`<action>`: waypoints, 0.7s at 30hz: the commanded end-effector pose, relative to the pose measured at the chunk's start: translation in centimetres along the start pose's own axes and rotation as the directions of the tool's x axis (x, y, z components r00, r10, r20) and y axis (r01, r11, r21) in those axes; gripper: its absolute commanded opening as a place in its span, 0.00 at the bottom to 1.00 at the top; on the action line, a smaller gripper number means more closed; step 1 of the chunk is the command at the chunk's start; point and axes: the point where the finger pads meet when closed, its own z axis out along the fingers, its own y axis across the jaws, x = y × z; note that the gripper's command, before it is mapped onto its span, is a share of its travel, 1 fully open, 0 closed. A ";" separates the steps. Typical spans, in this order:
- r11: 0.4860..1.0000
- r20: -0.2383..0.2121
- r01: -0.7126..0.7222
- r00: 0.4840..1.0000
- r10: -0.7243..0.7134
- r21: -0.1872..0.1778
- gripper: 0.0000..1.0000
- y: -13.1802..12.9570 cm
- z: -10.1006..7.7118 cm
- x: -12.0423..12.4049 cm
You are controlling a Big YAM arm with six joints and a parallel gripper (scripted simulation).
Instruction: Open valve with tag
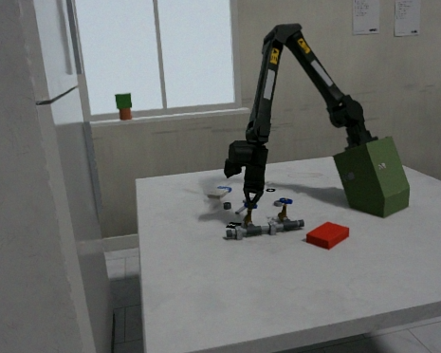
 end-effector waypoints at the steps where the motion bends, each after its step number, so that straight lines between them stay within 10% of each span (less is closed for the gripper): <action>1: 0.954 0.011 0.300 0.954 -0.300 0.002 0.00 0.3 0.7 -1.1; 19: 0.529 0.008 0.849 0.529 -0.849 0.009 0.00 0.4 0.7 -1.1; 21: 0.397 0.006 0.918 0.397 -0.918 0.010 0.00 0.3 0.7 -1.1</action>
